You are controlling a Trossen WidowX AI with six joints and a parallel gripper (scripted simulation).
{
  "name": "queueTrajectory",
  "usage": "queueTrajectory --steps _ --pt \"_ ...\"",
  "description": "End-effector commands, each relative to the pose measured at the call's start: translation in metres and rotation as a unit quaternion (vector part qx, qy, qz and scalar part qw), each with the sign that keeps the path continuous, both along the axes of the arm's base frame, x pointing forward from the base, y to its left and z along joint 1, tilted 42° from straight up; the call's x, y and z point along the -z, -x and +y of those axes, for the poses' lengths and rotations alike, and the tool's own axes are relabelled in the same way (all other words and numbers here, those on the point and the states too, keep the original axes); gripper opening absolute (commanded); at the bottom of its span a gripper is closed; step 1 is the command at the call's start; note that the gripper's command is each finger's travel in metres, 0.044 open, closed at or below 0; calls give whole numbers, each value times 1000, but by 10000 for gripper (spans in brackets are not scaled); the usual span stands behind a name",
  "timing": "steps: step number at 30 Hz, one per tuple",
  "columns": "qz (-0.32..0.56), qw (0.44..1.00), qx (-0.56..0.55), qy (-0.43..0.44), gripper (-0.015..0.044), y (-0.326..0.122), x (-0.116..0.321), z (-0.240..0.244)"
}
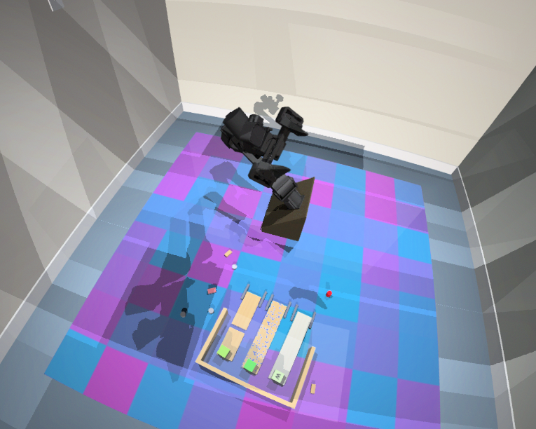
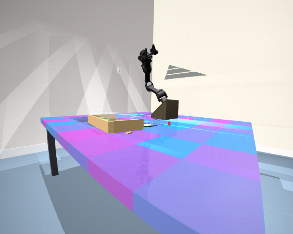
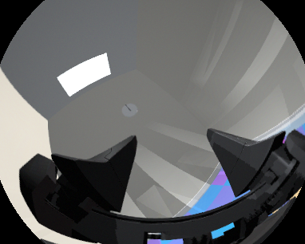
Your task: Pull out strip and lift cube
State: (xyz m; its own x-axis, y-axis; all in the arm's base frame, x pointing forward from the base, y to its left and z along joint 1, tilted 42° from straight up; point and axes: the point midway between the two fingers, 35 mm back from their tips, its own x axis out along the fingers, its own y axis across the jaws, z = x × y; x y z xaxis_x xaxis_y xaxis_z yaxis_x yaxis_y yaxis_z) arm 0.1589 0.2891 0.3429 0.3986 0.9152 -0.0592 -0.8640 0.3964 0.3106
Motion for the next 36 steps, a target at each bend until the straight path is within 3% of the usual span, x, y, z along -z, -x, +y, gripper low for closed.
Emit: queueTrajectory --steps 1,10,19,36 --pt "-21 991 103 80 400 -50 59 0" --pt "-68 911 289 287 400 -125 180 -49" --pt "-101 740 406 526 400 -143 281 -148" --pt "-102 724 411 544 400 -142 286 -157"
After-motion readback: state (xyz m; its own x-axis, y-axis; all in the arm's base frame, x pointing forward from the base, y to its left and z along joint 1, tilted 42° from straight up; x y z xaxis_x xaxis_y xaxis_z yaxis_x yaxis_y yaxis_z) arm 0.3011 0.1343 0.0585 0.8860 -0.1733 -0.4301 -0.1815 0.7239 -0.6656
